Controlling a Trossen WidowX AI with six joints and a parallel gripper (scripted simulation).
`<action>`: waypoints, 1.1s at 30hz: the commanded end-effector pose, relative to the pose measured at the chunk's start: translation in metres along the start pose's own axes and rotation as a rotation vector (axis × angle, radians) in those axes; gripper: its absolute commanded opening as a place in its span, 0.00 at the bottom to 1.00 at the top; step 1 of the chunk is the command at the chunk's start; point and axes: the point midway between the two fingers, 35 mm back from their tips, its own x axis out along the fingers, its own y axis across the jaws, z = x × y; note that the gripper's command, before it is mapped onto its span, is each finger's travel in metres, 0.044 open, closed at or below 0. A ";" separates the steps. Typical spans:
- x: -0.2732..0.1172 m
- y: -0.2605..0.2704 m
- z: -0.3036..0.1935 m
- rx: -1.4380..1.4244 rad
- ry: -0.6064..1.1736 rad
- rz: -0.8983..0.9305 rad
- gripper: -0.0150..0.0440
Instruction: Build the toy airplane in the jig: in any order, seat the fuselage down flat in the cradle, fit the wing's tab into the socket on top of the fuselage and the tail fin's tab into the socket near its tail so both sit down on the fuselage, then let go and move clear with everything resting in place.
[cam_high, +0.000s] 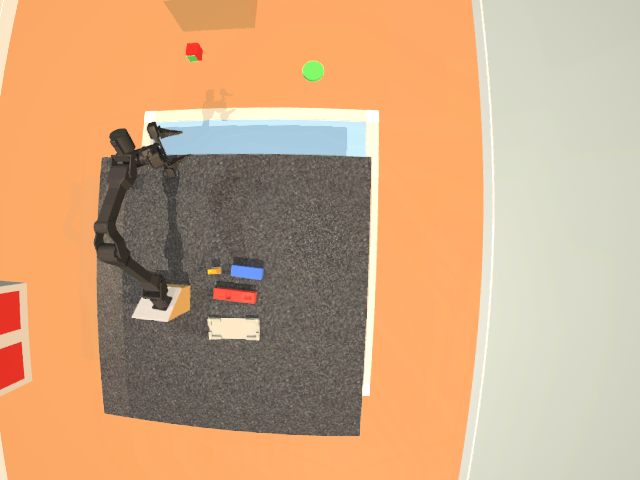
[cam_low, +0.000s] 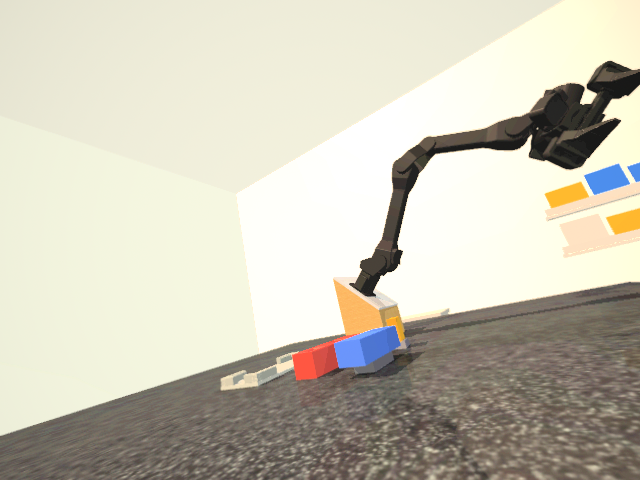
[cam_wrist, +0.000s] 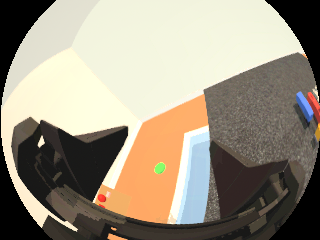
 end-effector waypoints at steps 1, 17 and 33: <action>0.000 0.000 0.000 0.000 0.000 0.000 0.98; 0.129 -0.178 0.033 -0.874 0.114 -0.392 1.00; 0.135 -0.385 0.175 -1.133 0.614 -0.950 1.00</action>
